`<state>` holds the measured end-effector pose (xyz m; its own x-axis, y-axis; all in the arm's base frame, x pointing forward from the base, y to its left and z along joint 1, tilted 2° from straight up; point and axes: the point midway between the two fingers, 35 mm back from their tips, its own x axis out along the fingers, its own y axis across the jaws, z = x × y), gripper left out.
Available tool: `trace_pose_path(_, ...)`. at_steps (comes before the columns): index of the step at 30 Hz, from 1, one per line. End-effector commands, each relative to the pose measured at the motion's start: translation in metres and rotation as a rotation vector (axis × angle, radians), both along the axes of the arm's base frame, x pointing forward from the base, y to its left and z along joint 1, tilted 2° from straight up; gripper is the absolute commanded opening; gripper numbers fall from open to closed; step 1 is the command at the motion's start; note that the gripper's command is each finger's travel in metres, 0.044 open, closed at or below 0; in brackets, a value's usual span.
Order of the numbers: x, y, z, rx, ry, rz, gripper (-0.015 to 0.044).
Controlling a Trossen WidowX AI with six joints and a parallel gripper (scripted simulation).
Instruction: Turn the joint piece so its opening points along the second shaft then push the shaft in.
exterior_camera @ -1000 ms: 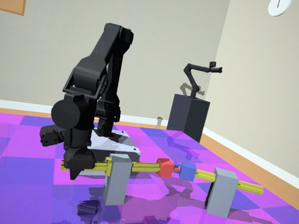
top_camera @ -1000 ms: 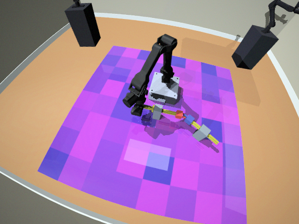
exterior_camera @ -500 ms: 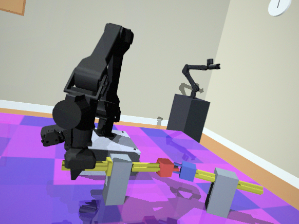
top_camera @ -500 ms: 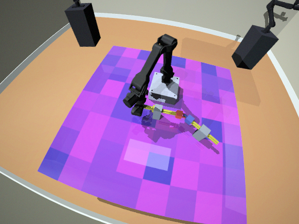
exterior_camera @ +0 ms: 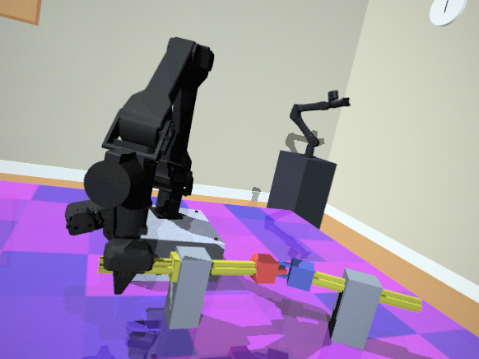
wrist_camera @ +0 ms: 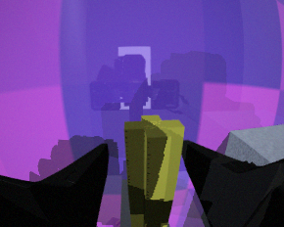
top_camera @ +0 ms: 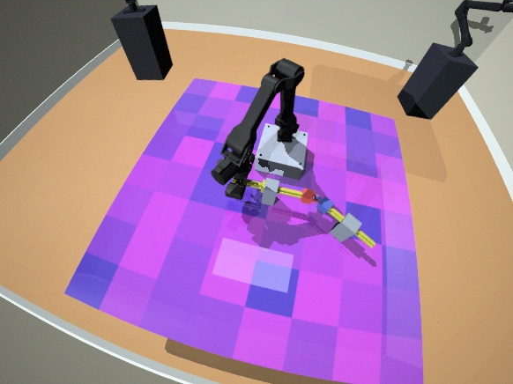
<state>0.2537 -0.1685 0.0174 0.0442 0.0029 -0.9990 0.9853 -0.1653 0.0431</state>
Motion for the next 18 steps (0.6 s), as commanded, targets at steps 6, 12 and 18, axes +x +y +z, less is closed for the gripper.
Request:
trace_pose_path(6, 0.0001, 0.0, 0.0, 0.0, 0.0, 0.001, 0.044)
trace_pose_path(12, 0.0001, 0.0, 0.0, 0.0, 0.0, 0.001, 0.044)
trace_pose_path(18, 0.0, -0.0005, 0.009, 0.0, 0.0, 0.002, 0.044)
